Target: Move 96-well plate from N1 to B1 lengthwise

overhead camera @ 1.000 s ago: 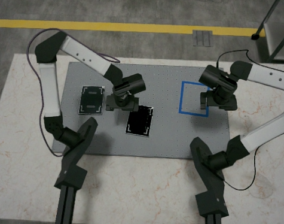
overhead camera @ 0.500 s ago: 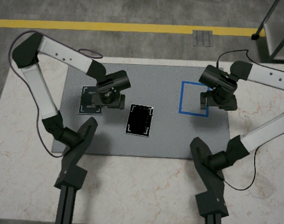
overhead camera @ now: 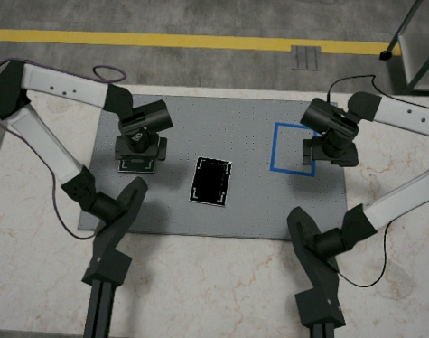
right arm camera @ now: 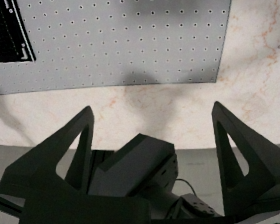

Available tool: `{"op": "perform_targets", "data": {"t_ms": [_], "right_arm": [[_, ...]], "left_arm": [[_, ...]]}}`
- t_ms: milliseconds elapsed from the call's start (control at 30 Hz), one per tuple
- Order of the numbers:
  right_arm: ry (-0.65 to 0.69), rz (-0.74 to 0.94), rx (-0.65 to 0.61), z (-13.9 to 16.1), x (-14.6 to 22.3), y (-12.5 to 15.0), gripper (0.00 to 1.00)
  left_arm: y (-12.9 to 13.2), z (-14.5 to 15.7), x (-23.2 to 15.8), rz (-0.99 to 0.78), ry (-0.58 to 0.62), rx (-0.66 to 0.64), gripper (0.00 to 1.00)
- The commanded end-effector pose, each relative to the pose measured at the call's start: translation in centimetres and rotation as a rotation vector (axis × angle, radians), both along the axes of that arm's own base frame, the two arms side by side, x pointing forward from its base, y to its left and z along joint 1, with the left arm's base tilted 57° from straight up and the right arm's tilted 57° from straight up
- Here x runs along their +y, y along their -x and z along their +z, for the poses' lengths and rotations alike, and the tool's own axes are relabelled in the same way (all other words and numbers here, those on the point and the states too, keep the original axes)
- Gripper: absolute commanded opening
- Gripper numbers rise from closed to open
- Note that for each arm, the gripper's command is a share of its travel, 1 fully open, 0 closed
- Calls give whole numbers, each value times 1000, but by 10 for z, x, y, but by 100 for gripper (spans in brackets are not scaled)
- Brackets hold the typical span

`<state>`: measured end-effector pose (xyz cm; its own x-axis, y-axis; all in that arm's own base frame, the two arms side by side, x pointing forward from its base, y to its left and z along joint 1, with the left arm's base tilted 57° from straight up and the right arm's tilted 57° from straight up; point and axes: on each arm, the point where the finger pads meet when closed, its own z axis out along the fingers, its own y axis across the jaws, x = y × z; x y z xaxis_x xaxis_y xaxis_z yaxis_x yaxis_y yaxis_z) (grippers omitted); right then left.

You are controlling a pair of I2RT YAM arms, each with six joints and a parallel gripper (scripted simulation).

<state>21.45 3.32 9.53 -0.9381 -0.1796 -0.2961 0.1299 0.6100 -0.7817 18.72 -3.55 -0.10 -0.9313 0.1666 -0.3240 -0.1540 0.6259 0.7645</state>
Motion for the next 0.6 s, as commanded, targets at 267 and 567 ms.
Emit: {"op": "perform_targets", "data": {"t_ms": [267, 567], "right_arm": [[2, 0, -1, 2, 1, 0, 100], [2, 0, -1, 2, 1, 0, 100]], "left_arm": [[26, 54, 15, -7, -25, 25, 100], [33, 87, 19, -5, -8, 13, 100]]}}
